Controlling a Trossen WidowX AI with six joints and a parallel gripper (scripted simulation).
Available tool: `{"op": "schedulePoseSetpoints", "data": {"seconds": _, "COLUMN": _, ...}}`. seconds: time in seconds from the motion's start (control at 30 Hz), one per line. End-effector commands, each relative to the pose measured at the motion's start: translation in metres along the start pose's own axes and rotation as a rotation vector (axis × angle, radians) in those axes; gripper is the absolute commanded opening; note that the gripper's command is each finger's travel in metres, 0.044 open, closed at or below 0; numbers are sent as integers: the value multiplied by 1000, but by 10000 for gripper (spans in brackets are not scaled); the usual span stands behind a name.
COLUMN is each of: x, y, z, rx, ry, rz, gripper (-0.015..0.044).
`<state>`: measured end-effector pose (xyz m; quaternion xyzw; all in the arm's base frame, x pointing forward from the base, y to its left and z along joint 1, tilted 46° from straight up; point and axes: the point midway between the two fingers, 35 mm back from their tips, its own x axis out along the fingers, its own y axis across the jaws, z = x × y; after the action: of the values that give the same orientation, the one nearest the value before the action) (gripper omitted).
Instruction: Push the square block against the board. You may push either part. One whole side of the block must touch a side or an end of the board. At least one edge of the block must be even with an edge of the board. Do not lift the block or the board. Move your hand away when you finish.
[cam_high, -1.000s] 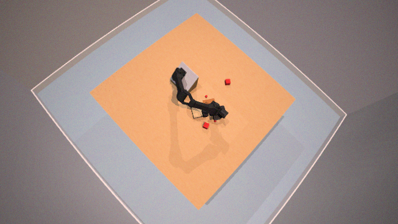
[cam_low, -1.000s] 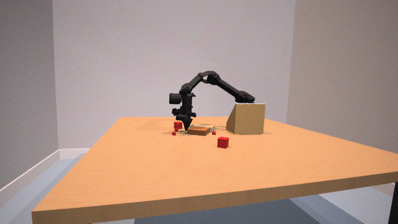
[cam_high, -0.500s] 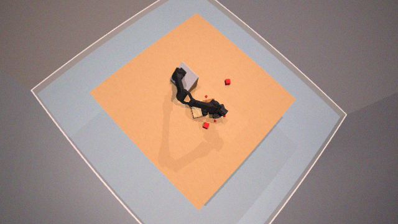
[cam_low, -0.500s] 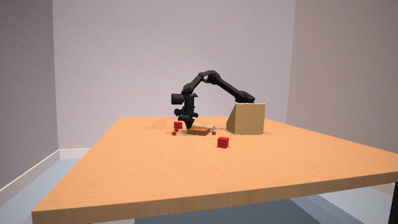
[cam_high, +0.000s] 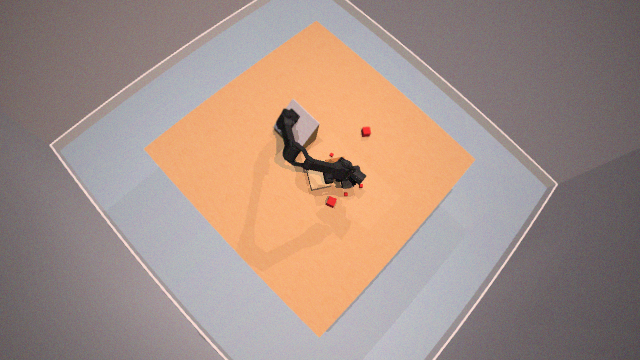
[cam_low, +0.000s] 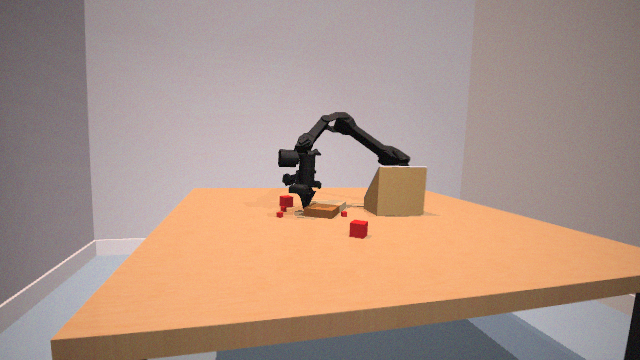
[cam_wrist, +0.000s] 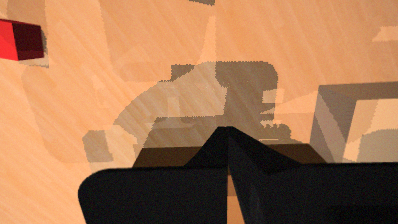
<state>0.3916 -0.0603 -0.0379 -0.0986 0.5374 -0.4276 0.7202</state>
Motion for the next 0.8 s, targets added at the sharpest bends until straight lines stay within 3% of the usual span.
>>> {"op": "schedulePoseSetpoints", "data": {"seconds": 0.0, "x": 3, "y": -1, "z": -9, "rx": -9, "ry": 14, "rz": -4, "gripper": 0}}
{"op": "schedulePoseSetpoints", "data": {"seconds": 0.77, "x": 3, "y": 1, "z": 19, "rx": -8, "ry": 13, "rz": -4, "gripper": 0}}
